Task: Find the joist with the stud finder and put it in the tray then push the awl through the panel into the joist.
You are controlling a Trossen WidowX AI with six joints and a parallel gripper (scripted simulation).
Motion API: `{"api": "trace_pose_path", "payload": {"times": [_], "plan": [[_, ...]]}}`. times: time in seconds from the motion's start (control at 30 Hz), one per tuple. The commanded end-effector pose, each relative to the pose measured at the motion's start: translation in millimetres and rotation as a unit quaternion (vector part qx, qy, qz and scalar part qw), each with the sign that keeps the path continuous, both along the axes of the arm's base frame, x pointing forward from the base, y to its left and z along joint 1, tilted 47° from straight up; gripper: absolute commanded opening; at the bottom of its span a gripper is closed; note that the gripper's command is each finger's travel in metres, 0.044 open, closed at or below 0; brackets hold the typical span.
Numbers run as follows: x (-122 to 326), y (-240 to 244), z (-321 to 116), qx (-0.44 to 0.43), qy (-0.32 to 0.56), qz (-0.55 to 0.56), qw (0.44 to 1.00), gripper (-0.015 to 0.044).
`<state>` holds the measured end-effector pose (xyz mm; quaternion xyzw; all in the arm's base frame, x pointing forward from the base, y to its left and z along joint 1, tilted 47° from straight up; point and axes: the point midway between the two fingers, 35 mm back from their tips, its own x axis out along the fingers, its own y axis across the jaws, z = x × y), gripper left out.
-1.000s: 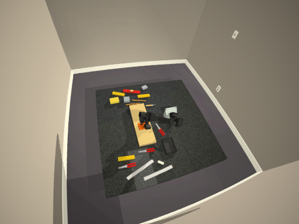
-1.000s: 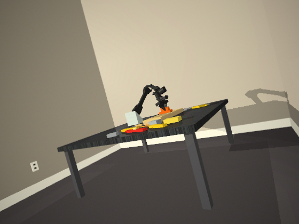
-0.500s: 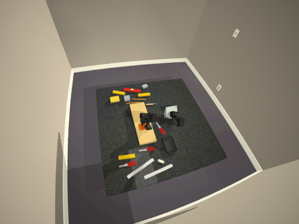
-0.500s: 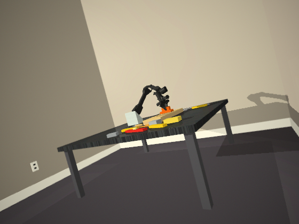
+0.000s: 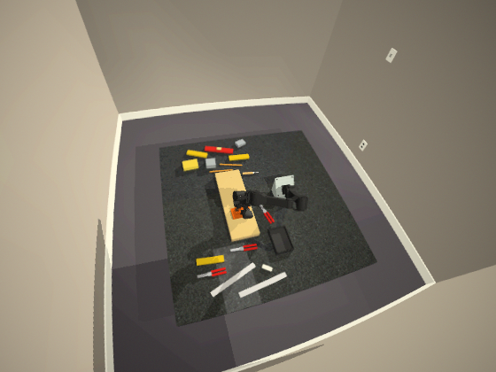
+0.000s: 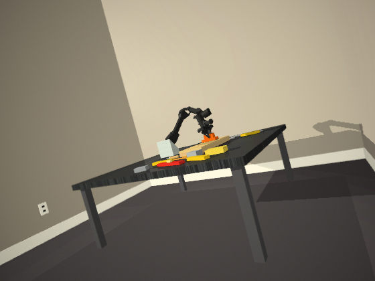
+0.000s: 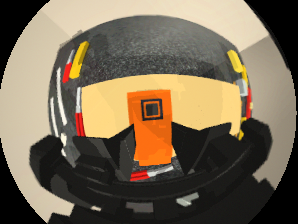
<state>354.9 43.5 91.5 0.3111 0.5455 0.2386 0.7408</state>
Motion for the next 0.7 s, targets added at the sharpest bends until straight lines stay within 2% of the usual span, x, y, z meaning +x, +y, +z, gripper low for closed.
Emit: {"api": "trace_pose_path", "payload": {"times": [0.0,0.67], "plan": [[-0.3,5.9,5.2,0.002,0.0,0.002,1.0,0.0],[-0.7,24.6,24.9,0.002,0.0,0.002,1.0,0.0]]}}
